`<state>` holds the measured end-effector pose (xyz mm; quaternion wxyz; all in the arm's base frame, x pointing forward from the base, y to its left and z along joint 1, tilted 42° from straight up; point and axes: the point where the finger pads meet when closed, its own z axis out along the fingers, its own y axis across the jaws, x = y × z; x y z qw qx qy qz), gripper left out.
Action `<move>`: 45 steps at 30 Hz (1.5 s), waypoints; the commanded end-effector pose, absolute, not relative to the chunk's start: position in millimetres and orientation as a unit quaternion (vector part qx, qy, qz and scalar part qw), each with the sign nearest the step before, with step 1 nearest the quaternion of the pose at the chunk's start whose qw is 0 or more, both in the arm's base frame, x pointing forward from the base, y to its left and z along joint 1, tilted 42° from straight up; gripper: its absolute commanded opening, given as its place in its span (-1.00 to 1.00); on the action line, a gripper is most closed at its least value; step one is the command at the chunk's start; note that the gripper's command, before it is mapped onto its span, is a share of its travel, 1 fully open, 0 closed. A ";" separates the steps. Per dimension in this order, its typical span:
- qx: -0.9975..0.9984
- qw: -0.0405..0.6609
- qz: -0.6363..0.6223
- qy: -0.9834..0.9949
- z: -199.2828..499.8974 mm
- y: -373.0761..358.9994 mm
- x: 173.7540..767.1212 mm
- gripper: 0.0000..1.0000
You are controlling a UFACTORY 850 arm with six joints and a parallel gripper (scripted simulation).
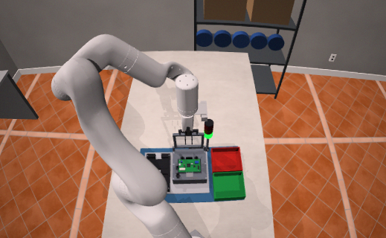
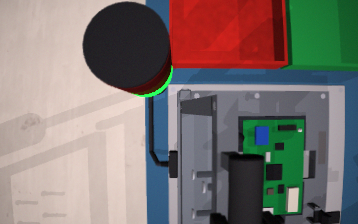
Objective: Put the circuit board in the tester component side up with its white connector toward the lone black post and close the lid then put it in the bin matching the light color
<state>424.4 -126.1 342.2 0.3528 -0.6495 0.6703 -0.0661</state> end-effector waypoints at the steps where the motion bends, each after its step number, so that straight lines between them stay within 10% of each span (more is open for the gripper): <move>1: -0.649 0.353 -0.067 0.670 344.2 -126.9 426.2 -1.00; 34: -0.649 0.353 -0.067 0.670 372.8 -134.7 468.3 -1.00; 35: -0.649 0.353 -0.067 0.670 372.8 -134.7 468.3 0.03; 45: -0.649 0.353 -0.067 0.670 372.8 -134.7 468.3 0.03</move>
